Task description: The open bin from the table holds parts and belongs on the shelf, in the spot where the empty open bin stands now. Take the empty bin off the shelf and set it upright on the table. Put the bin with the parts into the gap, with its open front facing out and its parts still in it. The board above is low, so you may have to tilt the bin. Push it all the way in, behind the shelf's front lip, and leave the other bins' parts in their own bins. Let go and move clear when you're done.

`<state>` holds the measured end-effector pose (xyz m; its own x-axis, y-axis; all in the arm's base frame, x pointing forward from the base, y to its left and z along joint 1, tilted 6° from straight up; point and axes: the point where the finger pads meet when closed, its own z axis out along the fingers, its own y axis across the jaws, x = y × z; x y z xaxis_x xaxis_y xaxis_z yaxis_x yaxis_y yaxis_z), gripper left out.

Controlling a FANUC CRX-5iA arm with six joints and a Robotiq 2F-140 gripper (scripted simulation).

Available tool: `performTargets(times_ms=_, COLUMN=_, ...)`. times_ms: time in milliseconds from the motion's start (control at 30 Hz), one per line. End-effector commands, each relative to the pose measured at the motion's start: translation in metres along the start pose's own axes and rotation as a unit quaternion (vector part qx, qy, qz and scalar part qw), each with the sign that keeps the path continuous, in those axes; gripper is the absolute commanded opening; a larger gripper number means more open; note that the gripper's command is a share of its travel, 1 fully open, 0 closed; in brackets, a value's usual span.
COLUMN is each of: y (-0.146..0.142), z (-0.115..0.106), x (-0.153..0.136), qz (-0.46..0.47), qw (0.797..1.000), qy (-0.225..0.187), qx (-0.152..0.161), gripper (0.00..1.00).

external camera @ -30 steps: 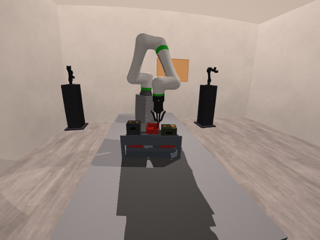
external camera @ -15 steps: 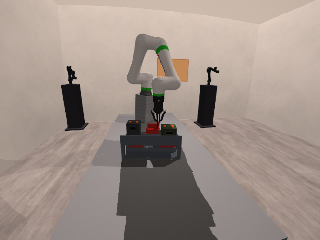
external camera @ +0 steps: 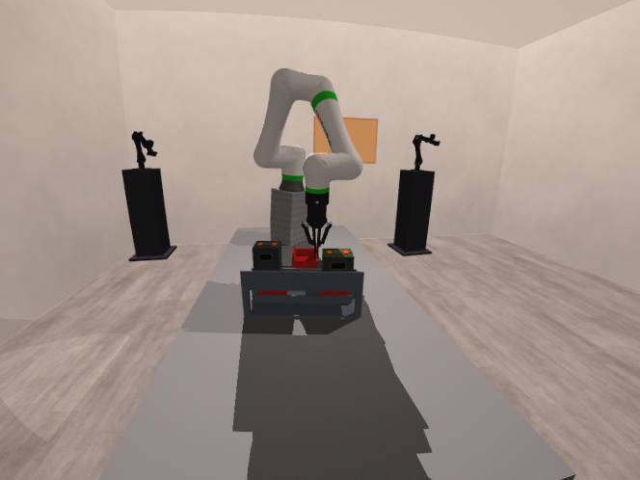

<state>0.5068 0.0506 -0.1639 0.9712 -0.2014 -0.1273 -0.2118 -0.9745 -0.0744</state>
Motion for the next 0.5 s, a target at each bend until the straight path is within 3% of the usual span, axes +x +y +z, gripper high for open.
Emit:
performTargets(times_ms=0, y=0.000, z=-0.001, x=0.003, qz=0.000, qw=1.000, qy=0.001, qx=0.000, gripper=0.10)
performTargets(times_ms=467, y=0.000, z=-0.004, x=0.018, qz=0.000, qw=1.000, qy=0.001, qx=0.000, gripper=0.10)
